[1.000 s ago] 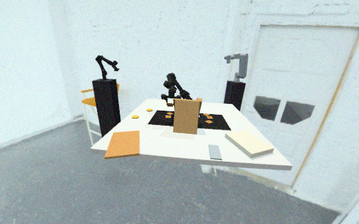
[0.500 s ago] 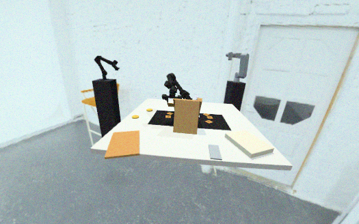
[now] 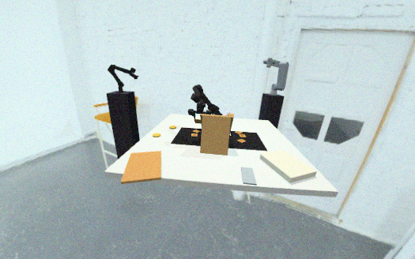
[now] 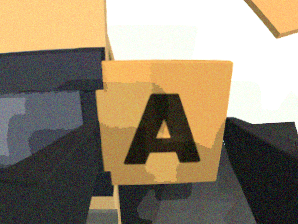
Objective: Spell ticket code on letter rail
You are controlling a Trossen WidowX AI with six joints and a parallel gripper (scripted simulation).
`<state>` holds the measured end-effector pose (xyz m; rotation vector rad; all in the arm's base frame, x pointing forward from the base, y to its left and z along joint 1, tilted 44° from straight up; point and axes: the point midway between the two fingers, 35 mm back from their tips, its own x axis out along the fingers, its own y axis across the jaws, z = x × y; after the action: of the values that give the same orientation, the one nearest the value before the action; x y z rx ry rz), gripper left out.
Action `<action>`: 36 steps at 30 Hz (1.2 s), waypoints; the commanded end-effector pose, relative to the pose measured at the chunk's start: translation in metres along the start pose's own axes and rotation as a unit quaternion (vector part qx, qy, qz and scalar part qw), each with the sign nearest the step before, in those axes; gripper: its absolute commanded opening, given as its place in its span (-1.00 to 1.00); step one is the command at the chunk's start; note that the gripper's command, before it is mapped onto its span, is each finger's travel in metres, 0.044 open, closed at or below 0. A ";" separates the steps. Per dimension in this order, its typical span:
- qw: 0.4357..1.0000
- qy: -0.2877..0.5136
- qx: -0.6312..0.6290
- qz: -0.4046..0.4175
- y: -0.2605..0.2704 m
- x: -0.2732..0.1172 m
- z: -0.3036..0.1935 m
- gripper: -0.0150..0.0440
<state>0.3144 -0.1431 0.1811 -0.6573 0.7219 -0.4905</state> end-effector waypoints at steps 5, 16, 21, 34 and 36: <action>1.000 0.001 0.002 -0.002 0.003 0.000 0.000 -0.49; 1.000 0.001 0.002 -0.002 0.009 0.000 0.000 -0.49; 1.000 0.001 0.002 -0.002 0.012 0.000 0.000 -0.49; 1.000 0.001 0.002 -0.002 0.018 0.001 0.000 -0.49; 1.000 0.001 0.002 -0.002 0.019 0.001 0.000 -0.49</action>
<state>0.3180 -0.1307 0.1683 -0.6565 0.7225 -0.4900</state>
